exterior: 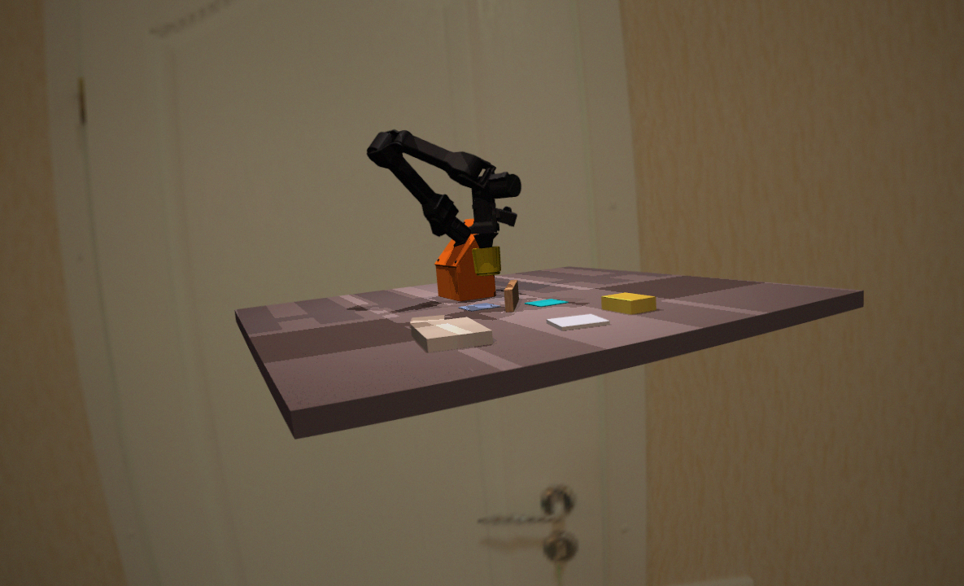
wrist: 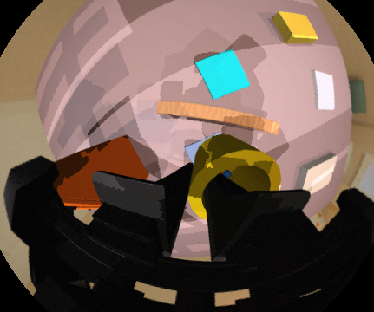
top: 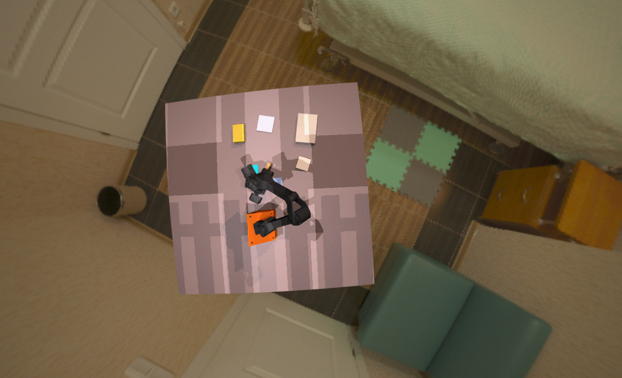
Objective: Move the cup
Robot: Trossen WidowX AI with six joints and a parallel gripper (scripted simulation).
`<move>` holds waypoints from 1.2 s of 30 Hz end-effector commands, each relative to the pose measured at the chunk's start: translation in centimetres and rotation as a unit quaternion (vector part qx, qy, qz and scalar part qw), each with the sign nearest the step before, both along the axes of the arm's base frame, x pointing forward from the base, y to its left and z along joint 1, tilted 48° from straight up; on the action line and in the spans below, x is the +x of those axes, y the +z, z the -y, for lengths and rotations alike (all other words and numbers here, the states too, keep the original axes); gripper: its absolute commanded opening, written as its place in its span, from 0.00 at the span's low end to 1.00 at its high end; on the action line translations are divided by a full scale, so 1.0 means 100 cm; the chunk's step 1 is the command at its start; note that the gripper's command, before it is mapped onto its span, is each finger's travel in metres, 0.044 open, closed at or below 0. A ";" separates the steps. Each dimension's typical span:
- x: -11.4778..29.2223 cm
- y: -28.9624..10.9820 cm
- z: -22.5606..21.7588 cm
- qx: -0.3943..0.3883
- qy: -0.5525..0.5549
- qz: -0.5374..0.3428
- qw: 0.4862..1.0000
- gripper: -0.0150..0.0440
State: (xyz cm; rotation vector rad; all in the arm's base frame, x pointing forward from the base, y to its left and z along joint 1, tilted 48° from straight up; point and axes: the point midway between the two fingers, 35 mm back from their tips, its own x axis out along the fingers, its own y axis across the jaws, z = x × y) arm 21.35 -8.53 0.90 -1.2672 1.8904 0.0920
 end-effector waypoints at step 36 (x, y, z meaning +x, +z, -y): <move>0.047 -0.039 -0.031 0.003 -0.003 0.002 1.000 0.25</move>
